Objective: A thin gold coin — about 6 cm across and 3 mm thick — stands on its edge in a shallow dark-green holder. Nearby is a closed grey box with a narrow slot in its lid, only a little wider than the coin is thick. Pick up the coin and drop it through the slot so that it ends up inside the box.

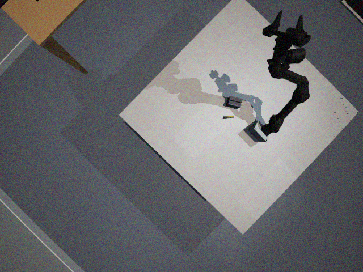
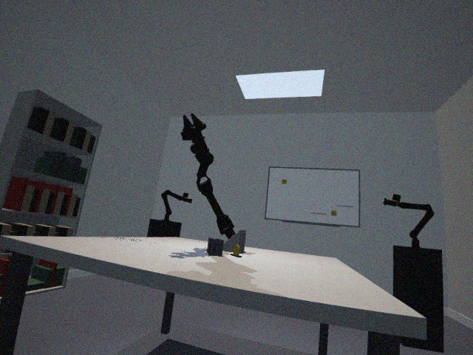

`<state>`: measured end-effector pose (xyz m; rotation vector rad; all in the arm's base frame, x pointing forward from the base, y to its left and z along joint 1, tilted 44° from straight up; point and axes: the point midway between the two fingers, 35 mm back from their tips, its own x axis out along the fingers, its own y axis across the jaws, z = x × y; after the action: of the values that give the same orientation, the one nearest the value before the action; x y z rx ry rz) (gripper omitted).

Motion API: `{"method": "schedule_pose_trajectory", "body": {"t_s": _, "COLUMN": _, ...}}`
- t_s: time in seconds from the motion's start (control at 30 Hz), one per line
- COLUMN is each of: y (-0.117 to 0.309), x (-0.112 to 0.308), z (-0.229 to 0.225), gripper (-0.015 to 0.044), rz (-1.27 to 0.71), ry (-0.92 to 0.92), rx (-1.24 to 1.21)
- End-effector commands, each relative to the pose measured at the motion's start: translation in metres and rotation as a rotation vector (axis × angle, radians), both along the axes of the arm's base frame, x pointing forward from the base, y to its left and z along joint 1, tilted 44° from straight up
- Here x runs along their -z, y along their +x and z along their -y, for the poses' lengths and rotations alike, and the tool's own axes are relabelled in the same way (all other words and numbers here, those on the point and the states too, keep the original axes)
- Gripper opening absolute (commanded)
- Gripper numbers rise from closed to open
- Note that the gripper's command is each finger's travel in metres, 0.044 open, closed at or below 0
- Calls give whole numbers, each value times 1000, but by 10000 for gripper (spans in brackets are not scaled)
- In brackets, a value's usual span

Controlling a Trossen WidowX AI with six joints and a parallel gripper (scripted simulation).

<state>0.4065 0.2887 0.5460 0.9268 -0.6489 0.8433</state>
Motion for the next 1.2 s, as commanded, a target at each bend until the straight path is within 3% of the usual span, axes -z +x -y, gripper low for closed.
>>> {"method": "schedule_pose_trajectory", "body": {"t_s": 0.0, "y": 2, "x": 2, "z": -1, "gripper": 374, "rz": -8, "ry": -6, "rx": 2}}
{"method": "schedule_pose_trajectory", "body": {"t_s": 0.27, "y": 54, "x": 108, "z": -44, "gripper": 164, "rz": -355, "ry": -300, "rx": 98}}
{"method": "schedule_pose_trajectory", "body": {"t_s": 0.7, "y": 60, "x": 315, "z": -58, "gripper": 161, "rz": -822, "ry": -967, "rx": 231}}
{"method": "schedule_pose_trajectory", "body": {"t_s": 0.93, "y": 24, "x": 424, "z": -32, "gripper": 161, "rz": -1048, "ry": -1372, "rx": 256}}
{"method": "schedule_pose_trajectory", "body": {"t_s": 1.17, "y": -39, "x": 509, "z": 21, "gripper": 161, "rz": -1243, "ry": -1852, "rx": 243}}
